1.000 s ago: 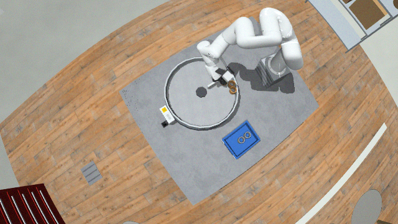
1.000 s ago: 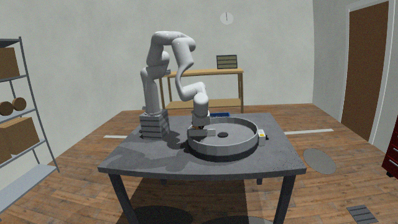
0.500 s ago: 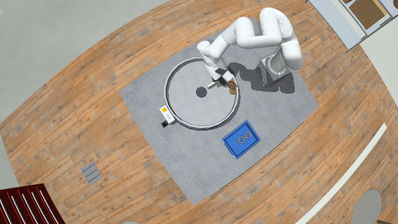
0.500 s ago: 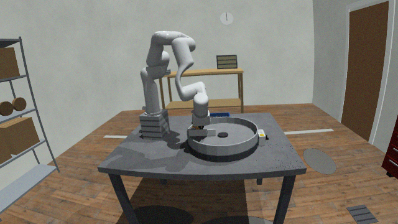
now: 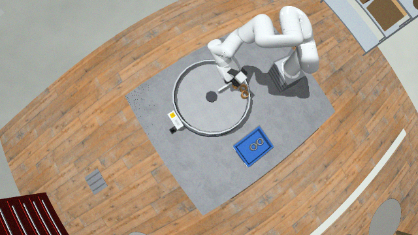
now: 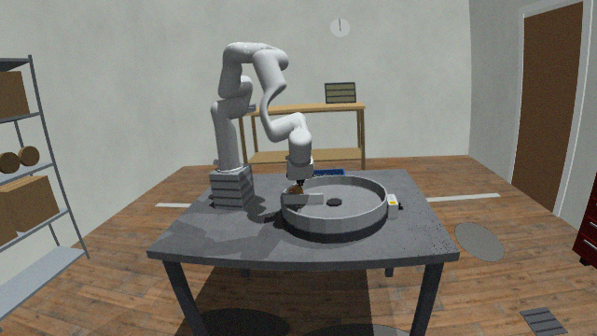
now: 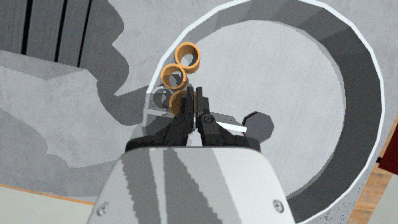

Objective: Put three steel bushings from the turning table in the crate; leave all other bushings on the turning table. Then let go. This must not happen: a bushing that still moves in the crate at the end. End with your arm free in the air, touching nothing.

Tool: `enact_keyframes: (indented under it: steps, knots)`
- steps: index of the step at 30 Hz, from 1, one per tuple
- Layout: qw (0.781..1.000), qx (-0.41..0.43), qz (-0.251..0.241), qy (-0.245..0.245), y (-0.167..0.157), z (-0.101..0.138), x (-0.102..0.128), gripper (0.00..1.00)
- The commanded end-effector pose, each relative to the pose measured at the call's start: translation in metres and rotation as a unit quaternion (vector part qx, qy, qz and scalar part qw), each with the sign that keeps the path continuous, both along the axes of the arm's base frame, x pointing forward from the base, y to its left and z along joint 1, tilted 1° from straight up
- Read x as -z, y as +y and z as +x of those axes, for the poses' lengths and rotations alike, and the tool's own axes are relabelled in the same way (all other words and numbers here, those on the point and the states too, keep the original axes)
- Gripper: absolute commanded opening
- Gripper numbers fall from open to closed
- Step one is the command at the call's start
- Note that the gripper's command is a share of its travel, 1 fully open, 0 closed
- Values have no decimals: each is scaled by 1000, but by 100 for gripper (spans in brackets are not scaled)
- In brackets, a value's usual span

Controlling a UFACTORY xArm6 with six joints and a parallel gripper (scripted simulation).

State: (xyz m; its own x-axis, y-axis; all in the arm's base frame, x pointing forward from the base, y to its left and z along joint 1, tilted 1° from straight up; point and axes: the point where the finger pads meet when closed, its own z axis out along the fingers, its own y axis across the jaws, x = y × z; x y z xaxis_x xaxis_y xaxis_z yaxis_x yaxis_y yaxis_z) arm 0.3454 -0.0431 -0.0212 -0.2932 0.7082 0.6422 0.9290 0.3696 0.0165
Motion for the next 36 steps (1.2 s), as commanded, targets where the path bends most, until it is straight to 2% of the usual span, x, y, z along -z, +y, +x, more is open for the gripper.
enact_keyframes:
  steps: [1,7,21,27,36]
  knots:
    - [1000,0,-1,-4,-1,3,-26,0]
    - [1000,0,-1,-4,-1,3,-38,0]
    - [1000,0,-1,-4,-1,3,-38,0]
    - [1000,0,-1,-4,-1,12,-38,0]
    - [1000,0,-1,-4,0,78,-39,0]
